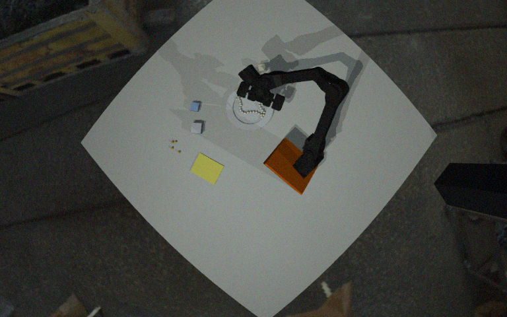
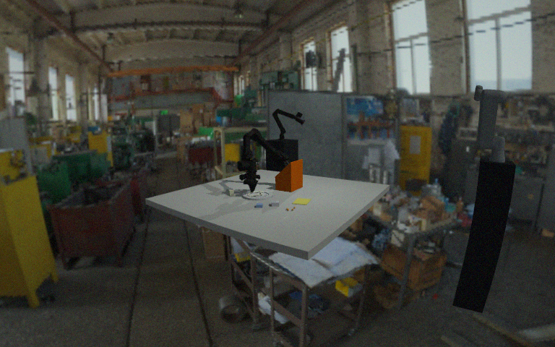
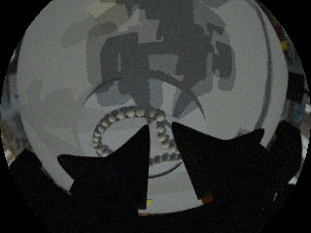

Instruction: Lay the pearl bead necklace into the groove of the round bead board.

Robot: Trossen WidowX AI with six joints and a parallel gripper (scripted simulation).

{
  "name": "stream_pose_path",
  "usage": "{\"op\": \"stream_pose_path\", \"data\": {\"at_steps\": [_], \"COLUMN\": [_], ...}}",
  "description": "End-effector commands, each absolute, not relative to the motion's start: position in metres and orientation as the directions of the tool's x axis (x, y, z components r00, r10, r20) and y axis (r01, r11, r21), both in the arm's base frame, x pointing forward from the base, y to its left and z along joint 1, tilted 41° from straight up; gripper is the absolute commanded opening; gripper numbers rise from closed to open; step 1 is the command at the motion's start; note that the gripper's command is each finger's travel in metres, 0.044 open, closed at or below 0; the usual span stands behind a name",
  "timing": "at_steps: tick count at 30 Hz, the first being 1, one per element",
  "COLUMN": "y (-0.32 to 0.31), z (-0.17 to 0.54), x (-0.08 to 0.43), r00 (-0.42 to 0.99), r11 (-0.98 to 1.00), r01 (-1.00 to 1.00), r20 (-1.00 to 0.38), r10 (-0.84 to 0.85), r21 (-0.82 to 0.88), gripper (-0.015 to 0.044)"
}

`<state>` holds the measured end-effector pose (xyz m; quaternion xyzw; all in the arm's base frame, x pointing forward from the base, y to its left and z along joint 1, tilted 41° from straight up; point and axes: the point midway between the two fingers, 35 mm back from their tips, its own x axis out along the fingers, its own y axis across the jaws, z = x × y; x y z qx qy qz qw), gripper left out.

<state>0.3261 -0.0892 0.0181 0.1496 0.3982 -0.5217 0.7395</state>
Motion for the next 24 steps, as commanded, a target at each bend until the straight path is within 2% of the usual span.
{"op": "stream_pose_path", "data": {"at_steps": [1,4,9,24], "y": [-0.0918,-0.0918,-0.0914,-0.0914], "z": [0.0126,0.0126,0.0153,0.0153], "x": [0.3257,0.3257,0.3256,0.3256], "r00": [0.134,0.134,0.136,0.136], "r11": [0.415,0.415,0.41,0.41], "r01": [0.887,0.887,0.891,0.891], "r20": [-0.748,-0.748,-0.745,-0.745], "r10": [-0.651,-0.651,-0.653,-0.653], "r21": [-0.202,-0.202,-0.197,-0.197], "gripper": [0.012,0.012,0.0,0.0]}}
